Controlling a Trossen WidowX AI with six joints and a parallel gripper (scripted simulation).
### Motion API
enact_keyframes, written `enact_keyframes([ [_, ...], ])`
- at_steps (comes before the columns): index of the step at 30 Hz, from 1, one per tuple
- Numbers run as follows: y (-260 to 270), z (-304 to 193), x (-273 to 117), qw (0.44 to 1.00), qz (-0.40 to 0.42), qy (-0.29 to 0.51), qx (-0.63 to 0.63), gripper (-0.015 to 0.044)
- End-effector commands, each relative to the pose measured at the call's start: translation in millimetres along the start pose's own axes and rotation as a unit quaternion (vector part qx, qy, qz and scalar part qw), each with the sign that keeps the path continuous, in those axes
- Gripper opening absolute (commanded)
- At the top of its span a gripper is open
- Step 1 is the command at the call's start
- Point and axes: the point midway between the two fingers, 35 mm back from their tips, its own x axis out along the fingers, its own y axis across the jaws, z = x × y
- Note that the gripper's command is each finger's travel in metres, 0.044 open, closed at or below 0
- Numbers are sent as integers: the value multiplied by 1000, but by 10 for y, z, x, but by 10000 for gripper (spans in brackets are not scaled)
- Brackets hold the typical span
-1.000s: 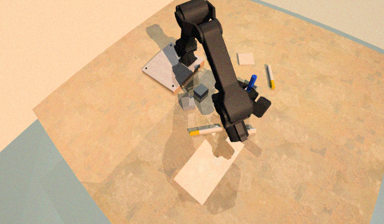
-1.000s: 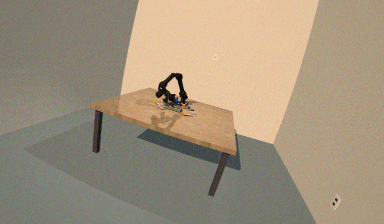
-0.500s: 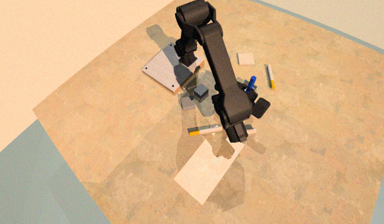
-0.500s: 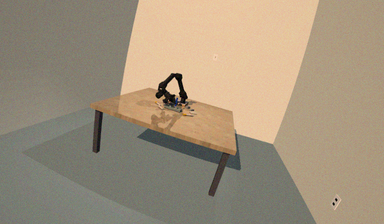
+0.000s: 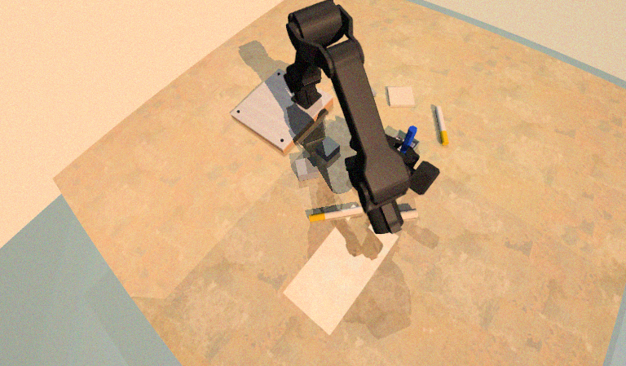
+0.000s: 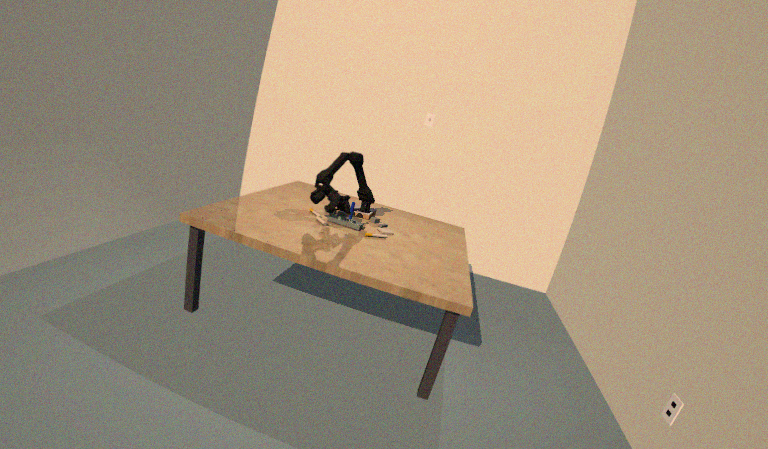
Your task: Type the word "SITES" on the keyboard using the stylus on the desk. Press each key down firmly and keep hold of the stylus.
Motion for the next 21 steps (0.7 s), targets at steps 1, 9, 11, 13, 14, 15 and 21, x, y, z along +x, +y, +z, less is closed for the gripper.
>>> enact_keyframes([
  [1,-2,23,10,1000,-1,-1,-3,81],
  [9,-2,51,26,1000,-1,-1,-3,81],
  [11,-2,46,23,1000,-1,-1,-3,81],
  [13,-2,38,19,1000,-1,-1,-3,81],
  [14,-2,38,19,1000,-1,-1,-3,81],
  [15,-2,38,19,1000,-1,-1,-3,81],
  [21,1,-33,-24,1000,-1,-1,-3,81],
])
